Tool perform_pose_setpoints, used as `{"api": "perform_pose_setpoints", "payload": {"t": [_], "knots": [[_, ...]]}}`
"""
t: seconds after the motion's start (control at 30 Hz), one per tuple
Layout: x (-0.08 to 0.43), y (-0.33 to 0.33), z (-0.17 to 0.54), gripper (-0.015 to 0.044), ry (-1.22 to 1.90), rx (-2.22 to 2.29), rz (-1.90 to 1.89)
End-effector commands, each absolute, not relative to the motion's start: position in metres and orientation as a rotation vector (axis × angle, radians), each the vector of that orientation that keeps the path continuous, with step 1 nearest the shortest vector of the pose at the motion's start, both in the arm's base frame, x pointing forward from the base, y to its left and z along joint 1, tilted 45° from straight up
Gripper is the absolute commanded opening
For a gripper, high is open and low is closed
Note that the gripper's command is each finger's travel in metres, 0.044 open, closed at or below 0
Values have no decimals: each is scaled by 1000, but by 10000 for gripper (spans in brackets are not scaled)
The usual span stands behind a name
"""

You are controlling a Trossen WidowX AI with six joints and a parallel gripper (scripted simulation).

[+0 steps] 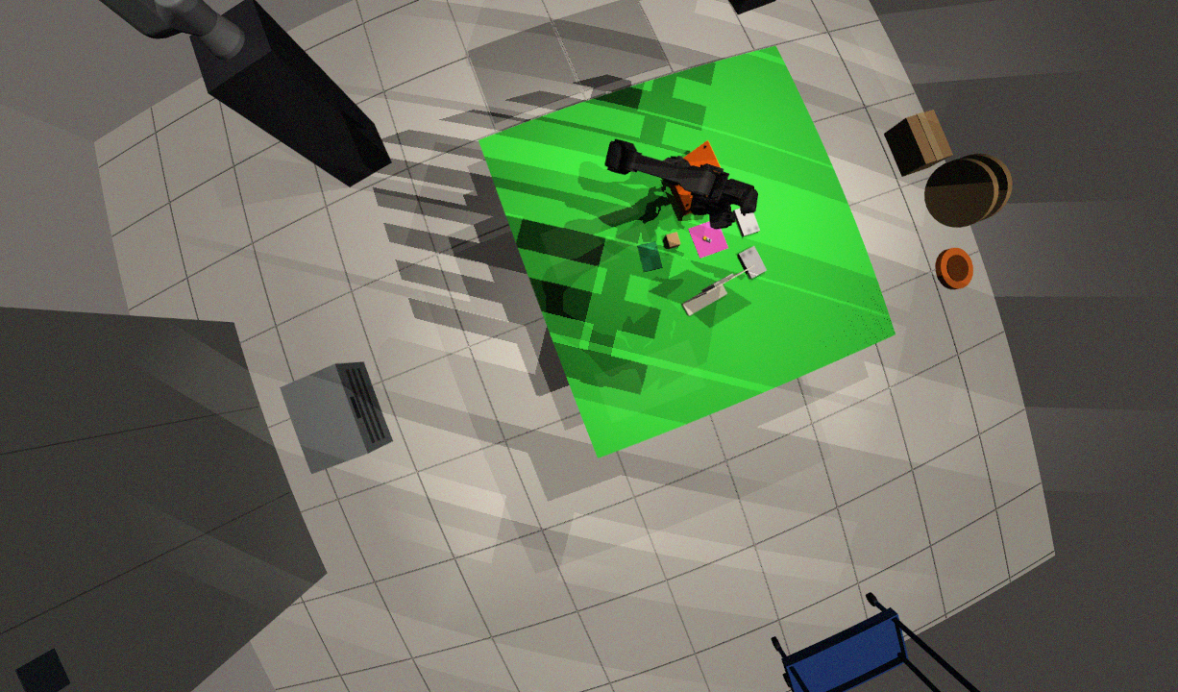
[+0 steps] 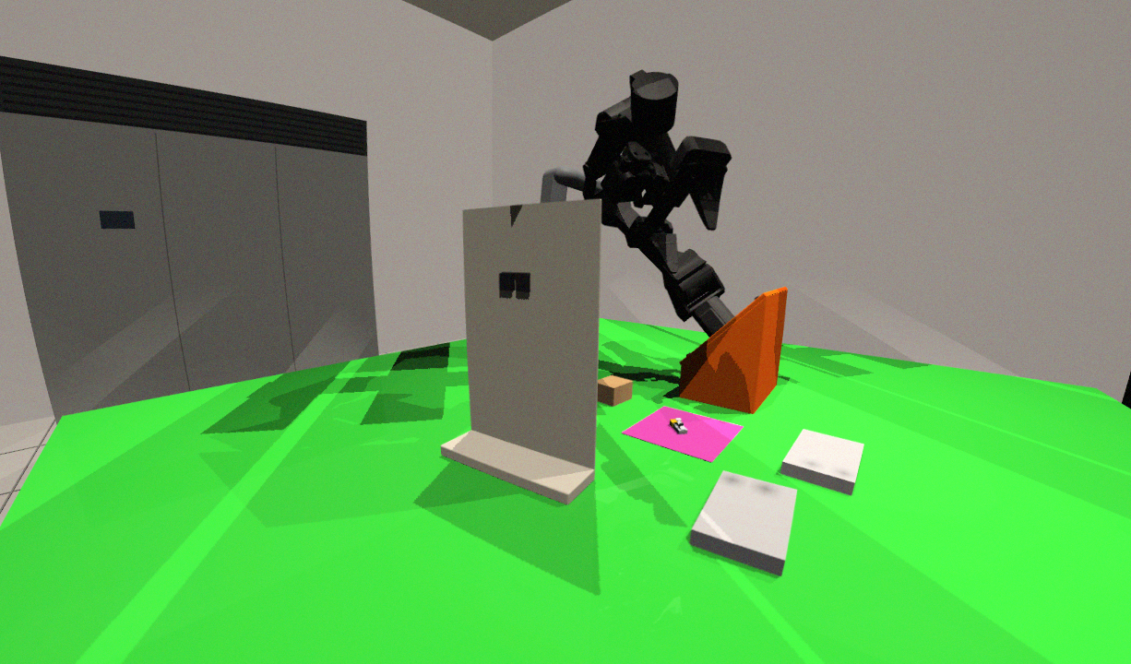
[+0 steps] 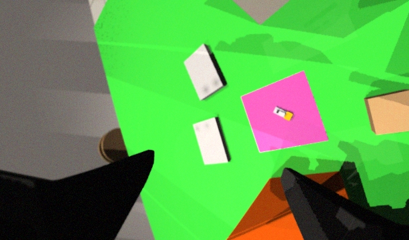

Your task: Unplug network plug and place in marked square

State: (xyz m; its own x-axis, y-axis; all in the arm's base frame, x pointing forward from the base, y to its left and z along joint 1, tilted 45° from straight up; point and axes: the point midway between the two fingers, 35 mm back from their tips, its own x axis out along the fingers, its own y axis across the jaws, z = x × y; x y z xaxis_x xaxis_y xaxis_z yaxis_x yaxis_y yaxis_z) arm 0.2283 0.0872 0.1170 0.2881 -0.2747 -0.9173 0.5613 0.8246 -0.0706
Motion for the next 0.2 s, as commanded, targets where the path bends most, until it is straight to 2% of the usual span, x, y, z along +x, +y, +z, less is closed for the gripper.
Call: {"api": "perform_pose_setpoints", "payload": {"t": [0.0,0.17], "knots": [[228,86,117,440,1148,287,-574],[228,86,117,440,1148,287,-574]]}}
